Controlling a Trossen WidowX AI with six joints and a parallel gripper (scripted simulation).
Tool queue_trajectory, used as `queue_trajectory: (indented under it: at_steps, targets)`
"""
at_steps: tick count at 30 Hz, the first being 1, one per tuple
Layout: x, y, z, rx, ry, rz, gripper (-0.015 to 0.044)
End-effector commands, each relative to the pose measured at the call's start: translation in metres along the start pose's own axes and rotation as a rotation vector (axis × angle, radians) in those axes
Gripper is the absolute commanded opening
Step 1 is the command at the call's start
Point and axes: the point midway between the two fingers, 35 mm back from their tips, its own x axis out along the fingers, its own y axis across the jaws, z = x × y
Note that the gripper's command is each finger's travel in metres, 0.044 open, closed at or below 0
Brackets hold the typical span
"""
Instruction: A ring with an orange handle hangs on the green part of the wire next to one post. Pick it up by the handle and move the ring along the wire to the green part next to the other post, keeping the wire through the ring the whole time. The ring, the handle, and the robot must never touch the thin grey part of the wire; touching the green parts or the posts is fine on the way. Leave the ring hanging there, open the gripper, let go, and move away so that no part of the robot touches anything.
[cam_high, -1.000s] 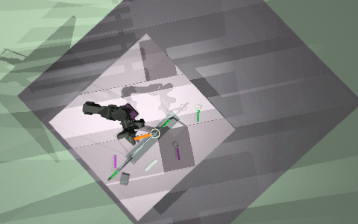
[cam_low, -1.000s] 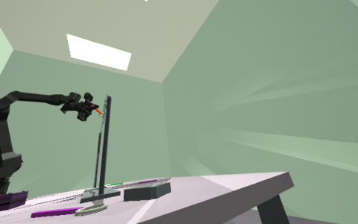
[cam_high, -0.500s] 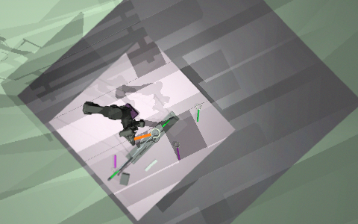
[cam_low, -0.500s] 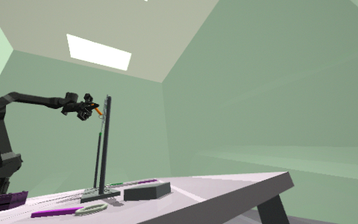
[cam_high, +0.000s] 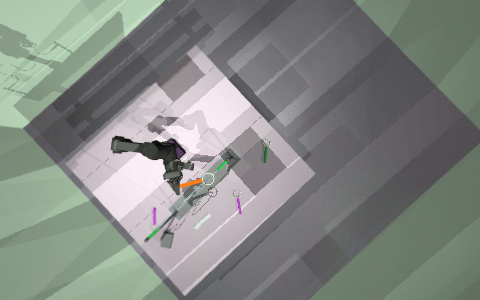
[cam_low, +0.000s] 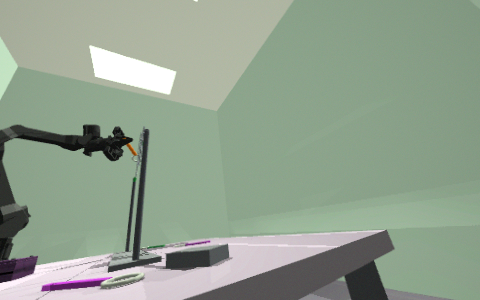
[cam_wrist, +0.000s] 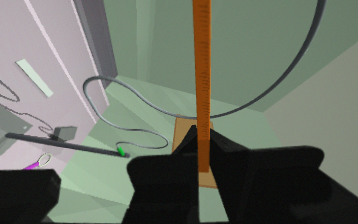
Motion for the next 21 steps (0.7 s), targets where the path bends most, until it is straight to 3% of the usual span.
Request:
queue_trajectory:
  at_steps: [1,21]
  targets:
    - [-0.0007,-0.0015,-0.0003,-0.042,0.003,-0.026,-0.0150]
    - [-0.0009,-0.0038,-0.0005,-0.214,0.026,-0.122,-0.0150]
